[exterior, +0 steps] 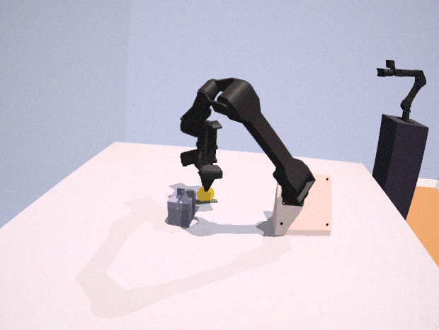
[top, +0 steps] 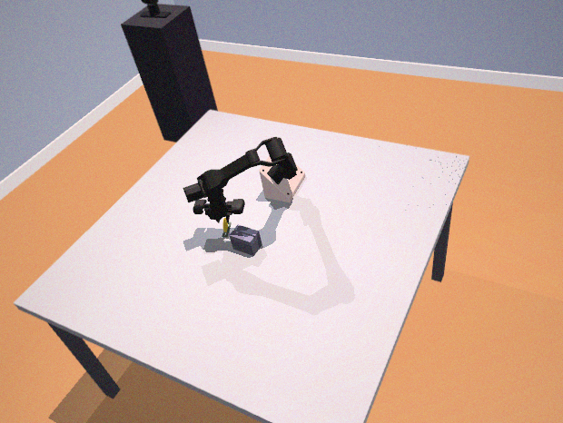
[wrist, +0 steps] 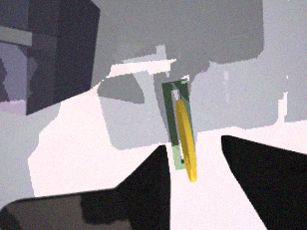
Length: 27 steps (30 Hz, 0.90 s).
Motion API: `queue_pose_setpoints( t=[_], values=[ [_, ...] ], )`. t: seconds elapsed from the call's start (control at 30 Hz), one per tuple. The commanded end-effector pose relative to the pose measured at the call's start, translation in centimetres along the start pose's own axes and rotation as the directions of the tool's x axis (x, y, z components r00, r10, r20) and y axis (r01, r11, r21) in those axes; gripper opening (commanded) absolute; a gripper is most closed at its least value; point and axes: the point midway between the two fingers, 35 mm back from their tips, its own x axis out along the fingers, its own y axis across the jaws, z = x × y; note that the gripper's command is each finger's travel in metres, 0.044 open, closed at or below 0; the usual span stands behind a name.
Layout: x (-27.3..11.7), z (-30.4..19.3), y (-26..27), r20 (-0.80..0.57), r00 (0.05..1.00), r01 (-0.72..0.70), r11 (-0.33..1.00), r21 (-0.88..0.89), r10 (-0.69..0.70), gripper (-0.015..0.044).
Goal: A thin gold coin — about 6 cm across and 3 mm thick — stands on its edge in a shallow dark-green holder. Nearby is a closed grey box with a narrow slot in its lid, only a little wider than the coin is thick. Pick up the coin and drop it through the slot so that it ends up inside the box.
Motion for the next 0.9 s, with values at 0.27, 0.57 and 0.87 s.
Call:
queue_pose_setpoints(
  t=[0.27,0.57,0.87],
  values=[
    [2.3,-0.2,0.2,-0.001,1.000,-0.012,1.000,0.008,0.012,0.0161],
    [3.6,-0.3,0.3,-0.001,1.000,-0.014,1.000,0.007,0.014,0.0161],
    [3.6,-0.3,0.3,-0.001,1.000,-0.014,1.000,0.007,0.014,0.0000]
  ],
)
